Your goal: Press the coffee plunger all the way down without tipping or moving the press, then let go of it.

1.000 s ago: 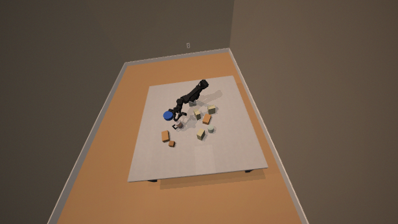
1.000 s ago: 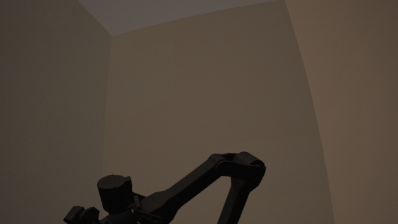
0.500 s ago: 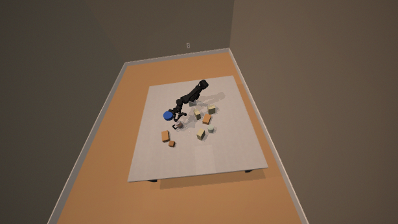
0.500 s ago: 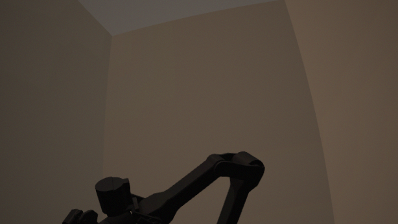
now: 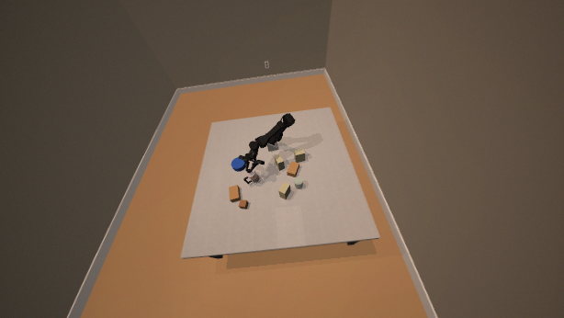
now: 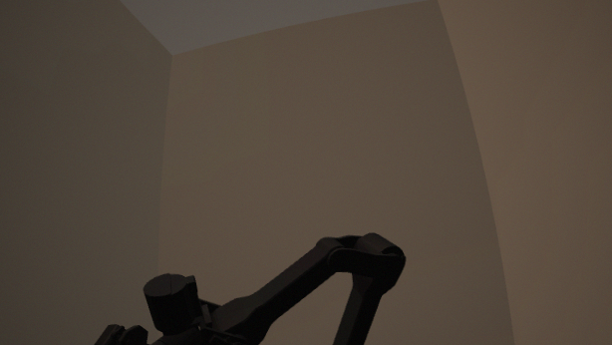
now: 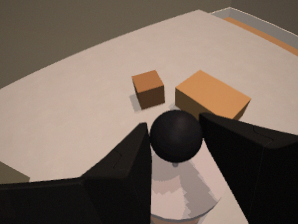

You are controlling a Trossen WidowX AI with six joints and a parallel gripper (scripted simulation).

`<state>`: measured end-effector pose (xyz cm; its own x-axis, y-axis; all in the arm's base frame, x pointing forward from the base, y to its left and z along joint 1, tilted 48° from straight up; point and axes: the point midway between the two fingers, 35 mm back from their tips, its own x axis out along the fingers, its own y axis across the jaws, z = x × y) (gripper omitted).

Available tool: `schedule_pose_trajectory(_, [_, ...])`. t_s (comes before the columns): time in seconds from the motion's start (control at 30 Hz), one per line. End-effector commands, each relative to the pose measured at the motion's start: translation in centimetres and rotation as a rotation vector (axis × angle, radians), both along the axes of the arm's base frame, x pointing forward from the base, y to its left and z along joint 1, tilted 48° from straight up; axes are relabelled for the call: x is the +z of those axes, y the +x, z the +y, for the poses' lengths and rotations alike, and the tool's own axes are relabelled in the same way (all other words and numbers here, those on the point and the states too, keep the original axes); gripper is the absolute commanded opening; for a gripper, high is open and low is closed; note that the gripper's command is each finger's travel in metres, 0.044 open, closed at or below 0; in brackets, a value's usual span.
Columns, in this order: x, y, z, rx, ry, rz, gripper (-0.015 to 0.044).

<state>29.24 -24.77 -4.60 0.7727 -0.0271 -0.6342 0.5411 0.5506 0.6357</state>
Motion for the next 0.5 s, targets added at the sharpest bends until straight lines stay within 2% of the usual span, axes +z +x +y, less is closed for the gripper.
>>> schedule_pose_trajectory(0.0, [-0.48,0.06,0.50,0.011,0.020,0.008,0.0121])
schedule_pose_trajectory(0.47, [-0.48,0.12,0.33,0.011,0.020,0.008,0.0121])
